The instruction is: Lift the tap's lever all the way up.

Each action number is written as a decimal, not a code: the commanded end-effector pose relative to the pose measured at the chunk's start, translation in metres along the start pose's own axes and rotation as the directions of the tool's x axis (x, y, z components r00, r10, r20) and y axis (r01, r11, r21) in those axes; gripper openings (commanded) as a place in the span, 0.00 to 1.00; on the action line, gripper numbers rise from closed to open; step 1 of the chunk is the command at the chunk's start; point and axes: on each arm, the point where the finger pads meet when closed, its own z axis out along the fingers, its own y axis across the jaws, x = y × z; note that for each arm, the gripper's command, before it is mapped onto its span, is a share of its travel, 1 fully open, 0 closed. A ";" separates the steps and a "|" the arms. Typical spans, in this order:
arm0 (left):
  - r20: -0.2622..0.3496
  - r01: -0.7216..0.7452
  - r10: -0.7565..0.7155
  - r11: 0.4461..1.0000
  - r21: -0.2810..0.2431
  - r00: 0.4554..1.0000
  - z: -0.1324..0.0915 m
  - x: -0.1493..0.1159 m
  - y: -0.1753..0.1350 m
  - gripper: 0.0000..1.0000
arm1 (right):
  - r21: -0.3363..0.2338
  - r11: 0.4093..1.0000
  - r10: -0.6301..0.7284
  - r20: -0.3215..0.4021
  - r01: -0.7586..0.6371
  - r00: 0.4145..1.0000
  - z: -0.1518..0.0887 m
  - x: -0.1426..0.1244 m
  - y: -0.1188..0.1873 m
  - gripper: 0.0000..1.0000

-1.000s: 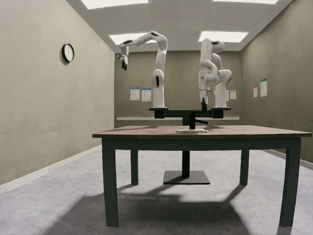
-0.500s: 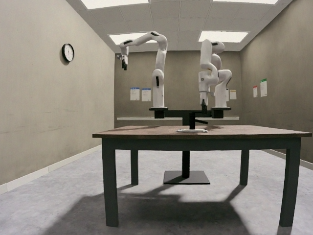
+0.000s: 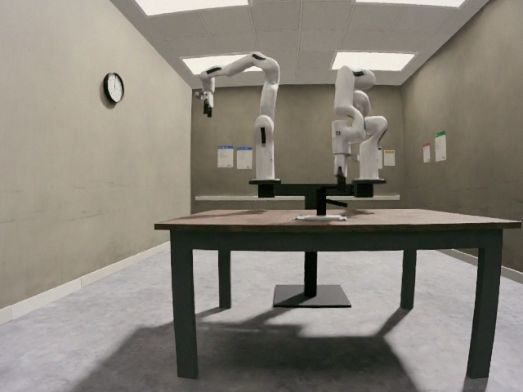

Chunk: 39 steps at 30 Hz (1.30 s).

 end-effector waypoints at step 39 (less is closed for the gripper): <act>0.000 0.000 0.000 1.000 -0.002 1.000 -0.001 0.000 0.001 0.00 | 0.000 1.000 0.000 -0.002 0.000 1.000 -0.001 0.000 0.000 1.00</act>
